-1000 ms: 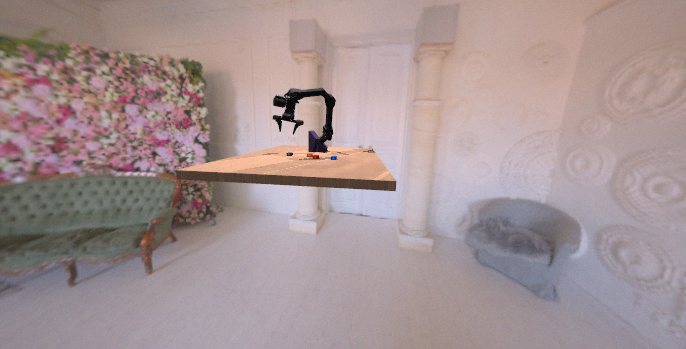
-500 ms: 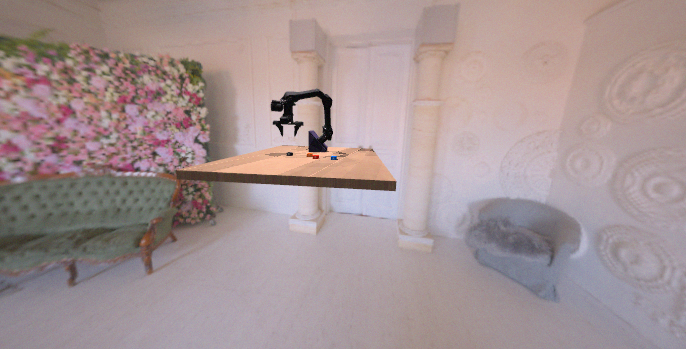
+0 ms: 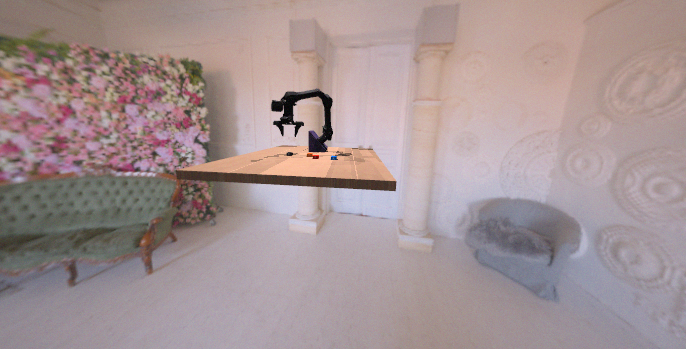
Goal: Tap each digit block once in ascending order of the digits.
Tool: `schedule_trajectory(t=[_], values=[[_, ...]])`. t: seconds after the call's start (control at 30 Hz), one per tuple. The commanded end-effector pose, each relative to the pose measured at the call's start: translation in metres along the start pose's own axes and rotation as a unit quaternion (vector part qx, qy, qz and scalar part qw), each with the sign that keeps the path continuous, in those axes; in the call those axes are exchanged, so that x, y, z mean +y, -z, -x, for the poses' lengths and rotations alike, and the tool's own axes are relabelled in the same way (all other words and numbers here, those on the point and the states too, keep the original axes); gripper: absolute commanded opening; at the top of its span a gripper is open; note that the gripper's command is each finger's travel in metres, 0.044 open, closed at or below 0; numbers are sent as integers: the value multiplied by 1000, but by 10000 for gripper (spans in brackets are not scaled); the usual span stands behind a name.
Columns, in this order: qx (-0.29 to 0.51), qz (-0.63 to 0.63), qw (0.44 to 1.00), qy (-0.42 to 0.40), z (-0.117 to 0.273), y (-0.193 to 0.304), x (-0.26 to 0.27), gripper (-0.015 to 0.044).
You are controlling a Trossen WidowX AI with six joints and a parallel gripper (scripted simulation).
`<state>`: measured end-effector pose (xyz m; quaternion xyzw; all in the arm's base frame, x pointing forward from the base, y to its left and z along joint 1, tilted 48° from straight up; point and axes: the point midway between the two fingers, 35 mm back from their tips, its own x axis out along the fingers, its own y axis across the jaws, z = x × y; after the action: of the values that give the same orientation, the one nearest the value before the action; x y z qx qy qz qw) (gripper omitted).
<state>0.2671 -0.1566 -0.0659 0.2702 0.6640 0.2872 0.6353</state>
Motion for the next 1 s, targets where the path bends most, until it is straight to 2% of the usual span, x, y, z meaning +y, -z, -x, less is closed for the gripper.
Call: schedule_trajectory(t=[0.0,0.27,0.97], values=[[-1,-1,1000,0,3,-8,34,400],[0,-1,1000,-6,0,-8,143,400],[0,-1,1000,-6,0,-8,145,400]])
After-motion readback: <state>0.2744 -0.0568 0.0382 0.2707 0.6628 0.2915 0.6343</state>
